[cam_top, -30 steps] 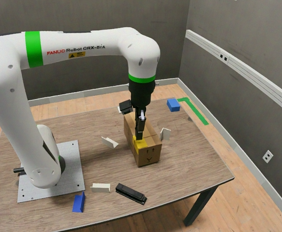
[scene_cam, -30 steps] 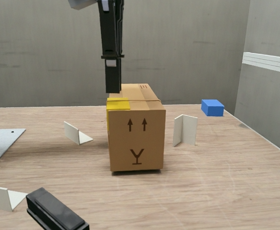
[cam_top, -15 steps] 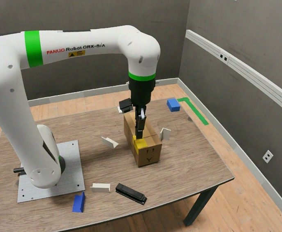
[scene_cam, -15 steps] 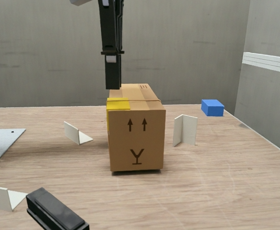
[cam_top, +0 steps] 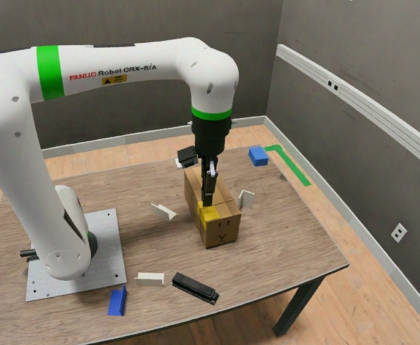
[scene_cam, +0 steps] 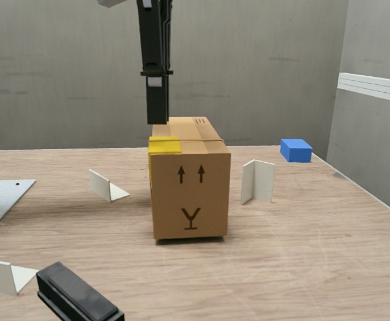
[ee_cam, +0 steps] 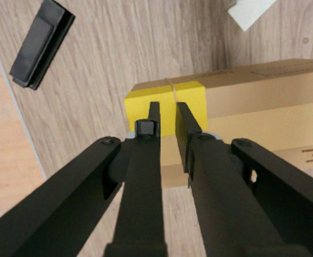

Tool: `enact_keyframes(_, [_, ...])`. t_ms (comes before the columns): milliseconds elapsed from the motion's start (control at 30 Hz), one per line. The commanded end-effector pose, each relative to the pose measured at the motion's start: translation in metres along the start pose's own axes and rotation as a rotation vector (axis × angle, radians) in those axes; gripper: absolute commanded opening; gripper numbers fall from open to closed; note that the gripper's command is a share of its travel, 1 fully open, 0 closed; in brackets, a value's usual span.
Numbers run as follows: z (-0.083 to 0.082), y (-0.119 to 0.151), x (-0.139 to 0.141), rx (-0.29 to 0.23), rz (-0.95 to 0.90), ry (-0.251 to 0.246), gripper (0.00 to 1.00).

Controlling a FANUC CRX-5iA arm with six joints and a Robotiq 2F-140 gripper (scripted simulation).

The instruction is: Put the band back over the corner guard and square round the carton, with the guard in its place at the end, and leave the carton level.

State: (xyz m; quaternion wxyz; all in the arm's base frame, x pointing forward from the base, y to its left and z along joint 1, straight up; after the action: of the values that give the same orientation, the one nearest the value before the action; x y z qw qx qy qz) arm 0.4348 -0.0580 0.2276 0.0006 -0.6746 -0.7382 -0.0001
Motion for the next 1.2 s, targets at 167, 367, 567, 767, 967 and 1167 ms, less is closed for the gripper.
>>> enact_keyframes(167, [-0.001, 0.019, 0.003, -0.002, -0.057, -0.001, 0.18])
enact_keyframes(367, [0.005, 0.087, 0.015, -0.002, -0.271, -0.001, 0.18])
enact_keyframes(567, [0.005, 0.087, 0.015, -0.002, -0.271, -0.001, 0.18])
enact_keyframes(767, [0.005, 0.087, 0.015, -0.002, -0.271, -0.001, 0.18])
enact_keyframes(967, [0.005, 0.087, 0.015, -0.002, -0.271, -0.001, 0.18])
enact_keyframes(1167, [0.005, 0.087, 0.015, -0.002, -0.271, -0.001, 0.18])
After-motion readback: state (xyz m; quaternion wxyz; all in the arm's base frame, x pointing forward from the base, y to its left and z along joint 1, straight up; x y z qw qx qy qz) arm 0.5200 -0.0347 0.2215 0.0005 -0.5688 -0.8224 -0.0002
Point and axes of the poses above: the point where the finger pads meet when closed, its own z axis out along the fingers, its own x axis across the jaws, y = z × x, the point moved 2 cm from there along -z, back along the fingers, and after that the axes turned 13 degrees about -z, right-handed, at the moved point
